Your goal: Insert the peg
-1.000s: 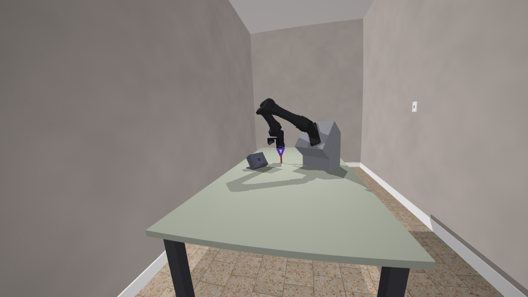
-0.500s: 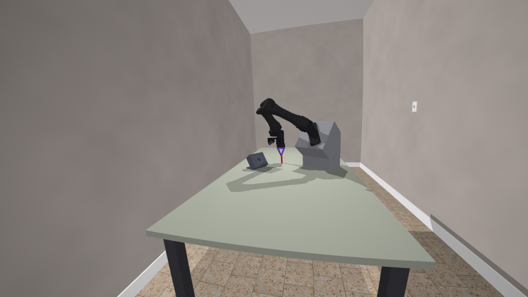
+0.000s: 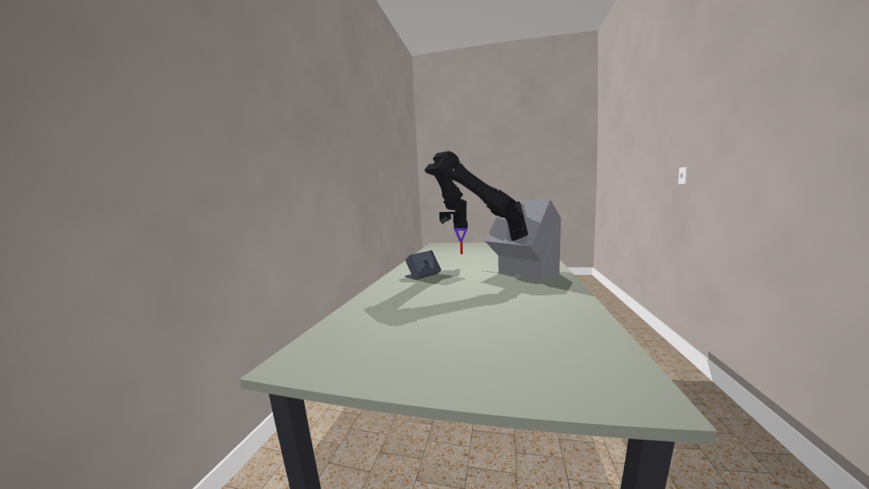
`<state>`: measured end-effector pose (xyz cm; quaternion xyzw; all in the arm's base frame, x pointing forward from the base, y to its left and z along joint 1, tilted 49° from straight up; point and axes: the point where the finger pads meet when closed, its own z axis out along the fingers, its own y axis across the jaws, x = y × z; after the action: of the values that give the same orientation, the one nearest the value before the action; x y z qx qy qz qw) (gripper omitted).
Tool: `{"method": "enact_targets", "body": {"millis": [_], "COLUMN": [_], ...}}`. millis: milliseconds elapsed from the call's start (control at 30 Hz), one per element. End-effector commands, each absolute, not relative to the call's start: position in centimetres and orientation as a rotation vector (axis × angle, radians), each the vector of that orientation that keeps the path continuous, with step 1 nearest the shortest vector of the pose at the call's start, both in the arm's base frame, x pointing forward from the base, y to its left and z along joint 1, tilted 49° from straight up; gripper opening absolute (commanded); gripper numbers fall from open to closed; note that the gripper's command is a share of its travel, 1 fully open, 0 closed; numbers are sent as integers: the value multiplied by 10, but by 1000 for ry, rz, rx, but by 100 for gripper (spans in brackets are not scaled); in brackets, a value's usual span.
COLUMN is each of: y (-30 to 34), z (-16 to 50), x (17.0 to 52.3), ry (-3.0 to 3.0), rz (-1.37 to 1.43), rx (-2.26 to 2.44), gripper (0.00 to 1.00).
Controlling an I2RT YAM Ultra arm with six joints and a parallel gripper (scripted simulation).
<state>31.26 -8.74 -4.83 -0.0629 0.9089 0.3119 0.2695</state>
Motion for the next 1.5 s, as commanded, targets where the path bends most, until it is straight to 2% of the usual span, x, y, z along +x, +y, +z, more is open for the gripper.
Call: {"method": "enact_targets", "body": {"millis": [0, 1467], "y": [-80, -41], "z": [-52, -41], "x": [309, 315], "ry": [2465, 2619], "rz": [846, 518], "rx": [-175, -479], "gripper": [0, 0]}}
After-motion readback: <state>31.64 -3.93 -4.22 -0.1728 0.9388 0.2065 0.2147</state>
